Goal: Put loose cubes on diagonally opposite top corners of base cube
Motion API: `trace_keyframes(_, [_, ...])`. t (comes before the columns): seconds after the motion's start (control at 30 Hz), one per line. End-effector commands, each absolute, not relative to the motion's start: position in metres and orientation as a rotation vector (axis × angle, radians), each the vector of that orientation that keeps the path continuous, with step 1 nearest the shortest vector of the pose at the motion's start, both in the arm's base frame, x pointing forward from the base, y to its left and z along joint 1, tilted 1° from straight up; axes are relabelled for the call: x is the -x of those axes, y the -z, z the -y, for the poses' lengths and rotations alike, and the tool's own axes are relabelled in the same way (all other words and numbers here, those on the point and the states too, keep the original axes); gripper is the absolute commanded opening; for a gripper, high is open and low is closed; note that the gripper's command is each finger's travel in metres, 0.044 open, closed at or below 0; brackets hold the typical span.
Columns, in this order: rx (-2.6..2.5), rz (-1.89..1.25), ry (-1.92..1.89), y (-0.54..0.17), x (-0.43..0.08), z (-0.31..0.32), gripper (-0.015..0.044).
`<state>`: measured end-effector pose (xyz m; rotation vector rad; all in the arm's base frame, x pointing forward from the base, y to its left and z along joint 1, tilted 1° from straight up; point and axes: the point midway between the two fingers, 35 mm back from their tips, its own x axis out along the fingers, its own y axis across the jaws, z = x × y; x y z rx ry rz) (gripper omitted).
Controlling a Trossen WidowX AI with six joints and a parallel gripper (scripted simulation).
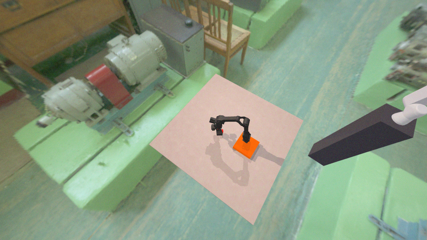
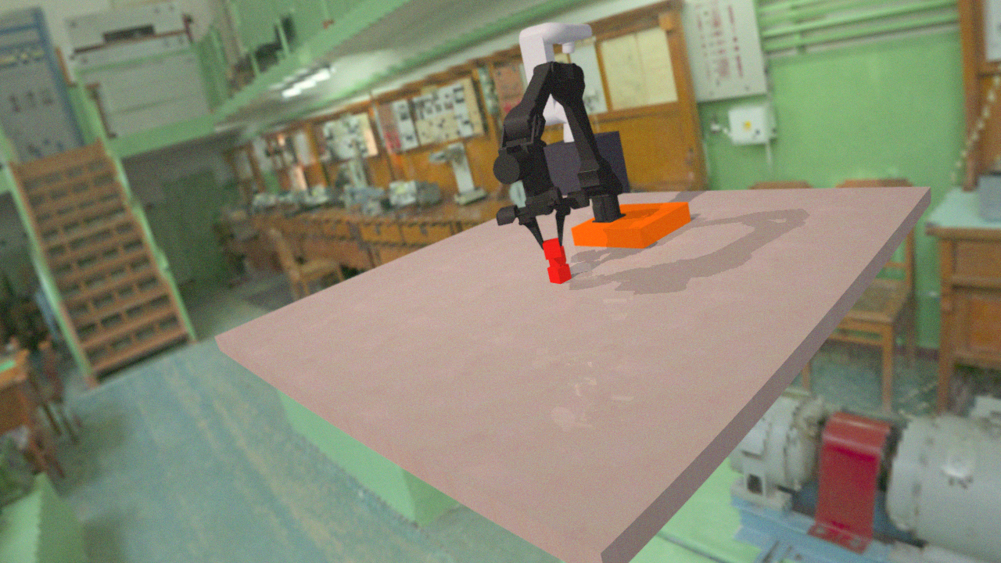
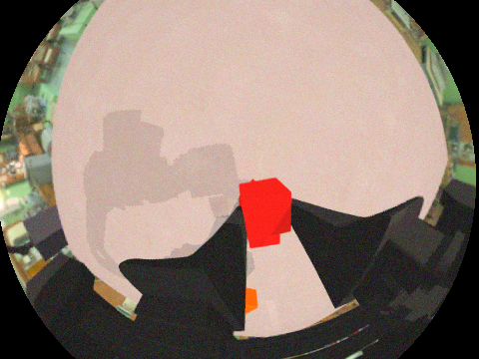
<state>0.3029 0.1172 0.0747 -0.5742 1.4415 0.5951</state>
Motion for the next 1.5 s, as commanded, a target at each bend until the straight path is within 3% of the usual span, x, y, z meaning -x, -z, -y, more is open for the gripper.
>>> trace_keyframes(0.0, [0.611, -1.450, -0.608, -0.062, -0.302, -0.117, 0.0105])
trace_keyframes(1.07, [0.651, -1.448, -0.622, -0.047, -0.302, -0.118, 0.0105])
trace_keyframes(1.2, [0.651, -1.448, -0.622, -0.047, -0.302, -0.118, 0.0205])
trace_keyframes(1.47, [0.645, -1.449, -0.620, -0.055, -0.302, -0.118, 0.0205])
